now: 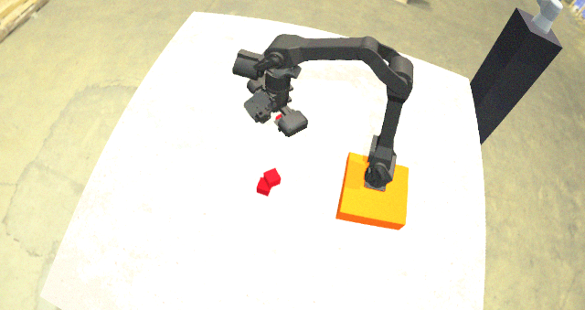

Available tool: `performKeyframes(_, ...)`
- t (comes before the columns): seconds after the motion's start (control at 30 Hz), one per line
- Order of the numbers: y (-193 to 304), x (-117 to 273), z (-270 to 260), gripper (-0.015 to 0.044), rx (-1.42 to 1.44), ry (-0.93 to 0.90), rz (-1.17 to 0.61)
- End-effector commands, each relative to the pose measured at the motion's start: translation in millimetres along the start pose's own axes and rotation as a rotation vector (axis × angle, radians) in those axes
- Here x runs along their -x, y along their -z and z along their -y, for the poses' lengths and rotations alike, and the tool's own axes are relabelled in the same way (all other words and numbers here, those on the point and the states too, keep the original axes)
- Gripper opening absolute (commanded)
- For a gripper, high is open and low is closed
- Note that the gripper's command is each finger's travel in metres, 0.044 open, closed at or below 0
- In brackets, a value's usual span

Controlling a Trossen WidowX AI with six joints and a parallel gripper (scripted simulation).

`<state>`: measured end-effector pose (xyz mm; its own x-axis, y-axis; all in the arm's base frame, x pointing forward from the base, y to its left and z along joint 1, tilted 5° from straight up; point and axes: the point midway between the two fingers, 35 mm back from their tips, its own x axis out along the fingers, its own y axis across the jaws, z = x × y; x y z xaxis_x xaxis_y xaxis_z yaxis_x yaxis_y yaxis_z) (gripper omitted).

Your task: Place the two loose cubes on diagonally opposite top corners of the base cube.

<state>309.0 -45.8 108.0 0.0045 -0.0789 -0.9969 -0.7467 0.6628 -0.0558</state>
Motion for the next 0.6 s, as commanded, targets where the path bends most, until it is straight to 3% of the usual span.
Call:
performKeyframes(0.0,23.4,7.3,19.4,0.0265,0.028,0.006,-0.005)
performKeyframes(0.3,66.8,17.2,45.2,0.0265,0.074,0.010,-0.012)
performKeyframes(0.57,67.6,-42.1,45.7,0.0265,0.074,0.010,-0.012)
